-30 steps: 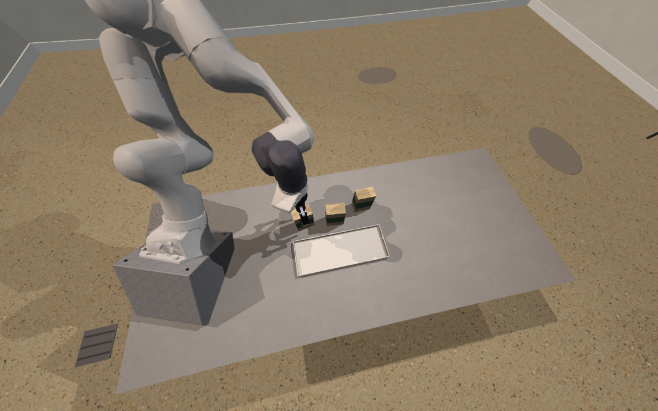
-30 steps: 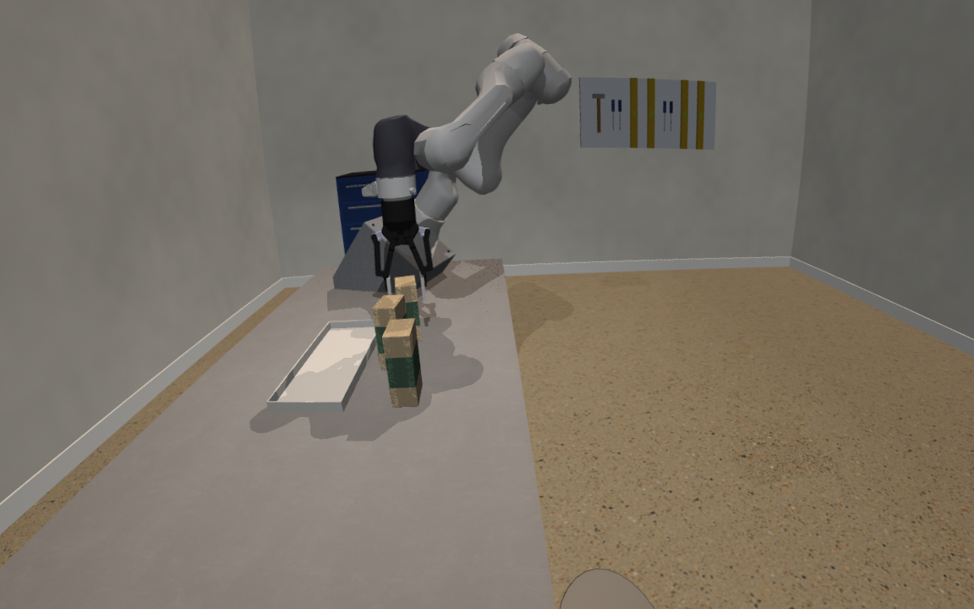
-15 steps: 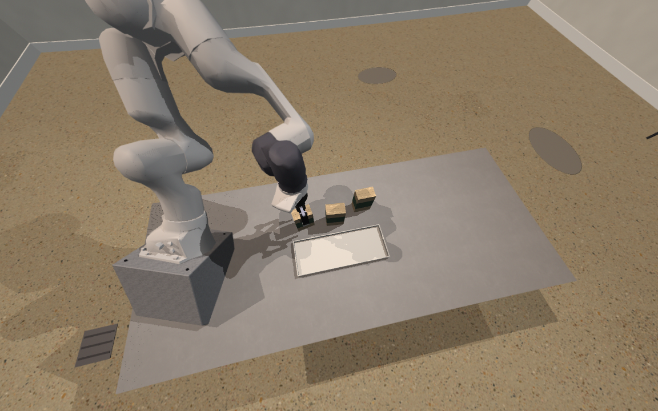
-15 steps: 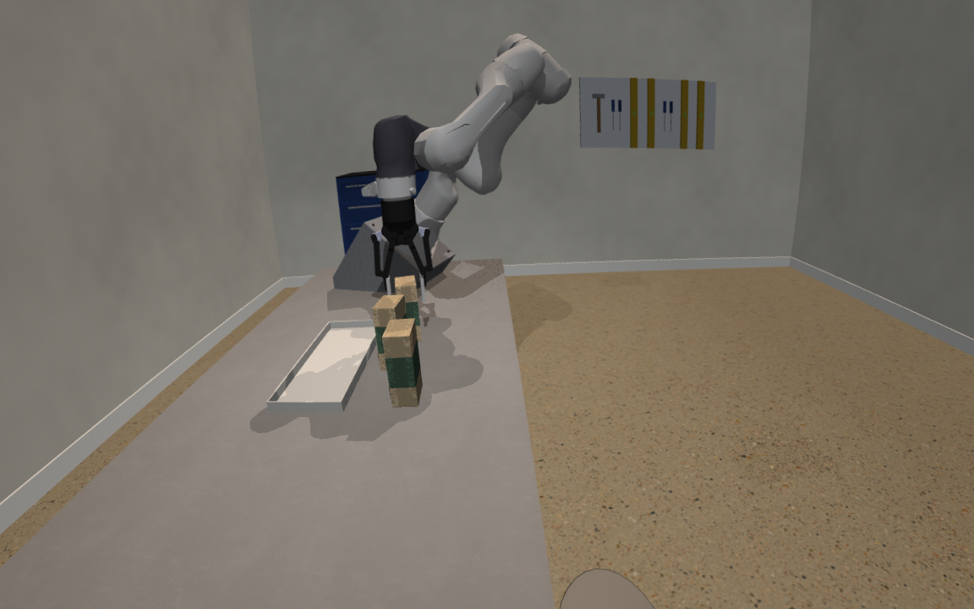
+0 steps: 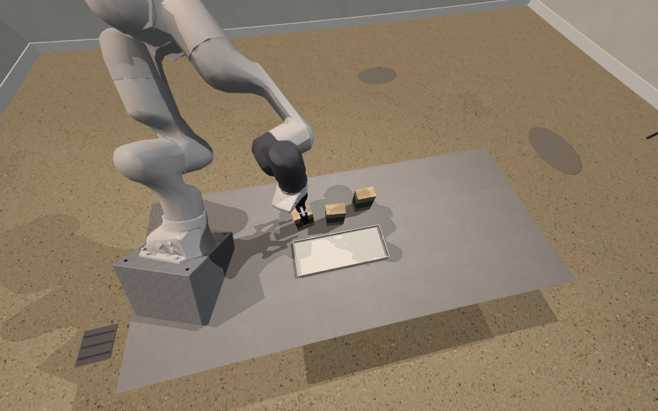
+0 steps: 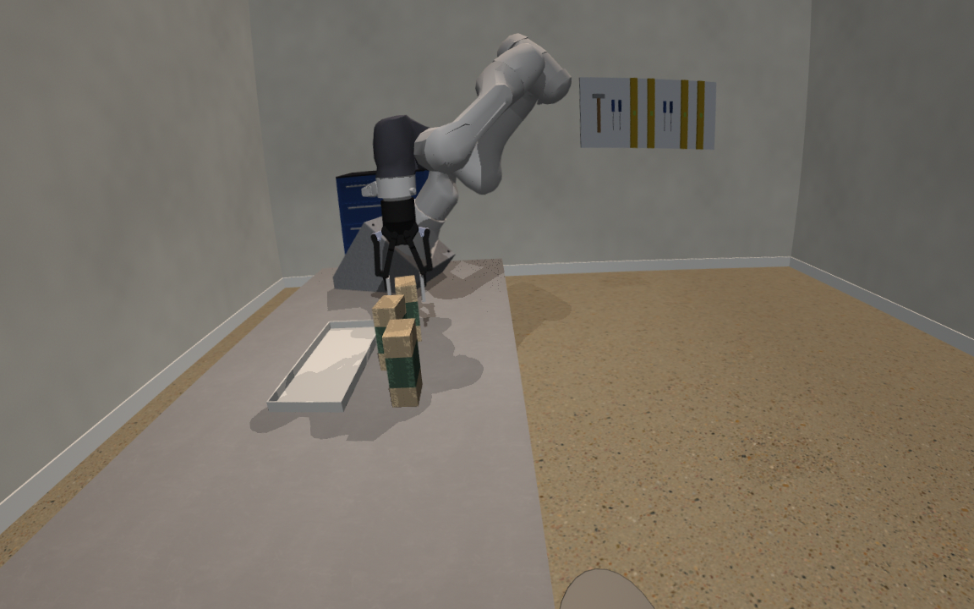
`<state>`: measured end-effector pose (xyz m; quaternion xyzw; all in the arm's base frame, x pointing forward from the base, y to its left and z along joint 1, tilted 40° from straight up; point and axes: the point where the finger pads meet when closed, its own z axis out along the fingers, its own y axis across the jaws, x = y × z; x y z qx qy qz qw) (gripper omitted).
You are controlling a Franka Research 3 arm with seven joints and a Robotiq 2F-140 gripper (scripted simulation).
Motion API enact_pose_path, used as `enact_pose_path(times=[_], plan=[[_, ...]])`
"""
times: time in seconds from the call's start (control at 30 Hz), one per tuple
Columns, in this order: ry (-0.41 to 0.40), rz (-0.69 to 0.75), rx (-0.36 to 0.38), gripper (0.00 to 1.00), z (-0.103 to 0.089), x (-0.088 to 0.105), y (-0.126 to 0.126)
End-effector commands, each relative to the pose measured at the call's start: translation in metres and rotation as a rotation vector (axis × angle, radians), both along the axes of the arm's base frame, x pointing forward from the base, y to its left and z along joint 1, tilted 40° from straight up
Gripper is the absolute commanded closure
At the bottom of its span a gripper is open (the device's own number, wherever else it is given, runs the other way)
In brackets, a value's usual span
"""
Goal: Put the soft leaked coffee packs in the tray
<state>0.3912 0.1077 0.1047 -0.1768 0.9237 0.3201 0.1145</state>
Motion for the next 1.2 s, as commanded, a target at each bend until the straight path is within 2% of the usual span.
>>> enact_pose_path(times=[0.0, 0.13, 0.17, 1.17], plan=[[-0.002, 0.003, 0.000, 0.47, -0.0013, -0.0009, 0.0012], [-0.002, 0.003, 0.000, 0.47, -0.0013, -0.0009, 0.0012], [-0.002, 0.003, 0.000, 0.77, -0.0013, -0.0009, 0.0012], [-0.002, 0.003, 0.000, 0.77, -0.0013, -0.0009, 0.0012]])
